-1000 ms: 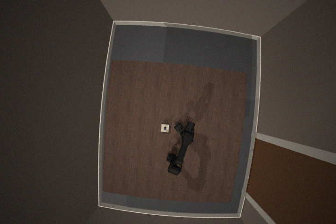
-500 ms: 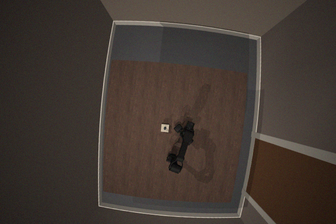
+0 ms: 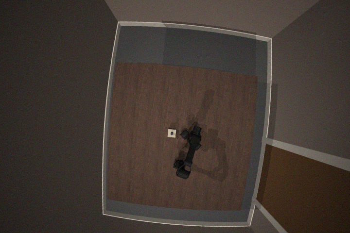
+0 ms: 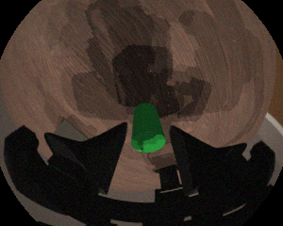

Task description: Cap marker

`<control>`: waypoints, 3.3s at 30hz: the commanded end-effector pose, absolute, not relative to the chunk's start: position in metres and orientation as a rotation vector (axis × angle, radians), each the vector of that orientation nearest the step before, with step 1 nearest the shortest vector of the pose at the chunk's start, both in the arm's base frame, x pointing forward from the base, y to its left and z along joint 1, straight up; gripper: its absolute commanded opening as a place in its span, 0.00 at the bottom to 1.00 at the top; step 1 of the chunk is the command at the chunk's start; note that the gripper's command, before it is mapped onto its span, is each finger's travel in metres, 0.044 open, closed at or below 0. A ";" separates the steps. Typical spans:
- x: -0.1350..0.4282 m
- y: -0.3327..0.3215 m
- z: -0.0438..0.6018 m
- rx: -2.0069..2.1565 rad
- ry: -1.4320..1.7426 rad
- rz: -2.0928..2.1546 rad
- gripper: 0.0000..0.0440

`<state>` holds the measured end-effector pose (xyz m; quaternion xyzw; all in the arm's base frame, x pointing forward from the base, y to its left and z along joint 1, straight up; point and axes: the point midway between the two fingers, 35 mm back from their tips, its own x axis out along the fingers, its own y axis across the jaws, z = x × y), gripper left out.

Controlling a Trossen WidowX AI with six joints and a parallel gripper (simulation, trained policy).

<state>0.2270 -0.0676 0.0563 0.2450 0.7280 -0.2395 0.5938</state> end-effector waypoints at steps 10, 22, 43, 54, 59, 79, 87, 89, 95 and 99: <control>0.232 -0.069 0.071 0.493 1.639 -0.529 0.10; 0.246 -0.061 0.107 0.440 1.569 -0.480 0.01; 0.263 0.002 0.151 0.408 1.536 -0.396 0.00; 0.269 0.039 0.163 0.391 1.545 -0.363 0.00; 0.269 0.057 0.167 0.378 1.553 -0.350 0.00; 0.265 0.091 0.165 0.334 1.601 -0.349 0.00; 0.264 0.091 0.155 0.324 1.622 -0.364 0.00; 0.263 0.090 0.152 0.322 1.627 -0.367 0.00; 0.262 0.090 0.140 0.312 1.647 -0.367 0.00; 0.261 0.089 0.130 0.302 1.663 -0.359 0.00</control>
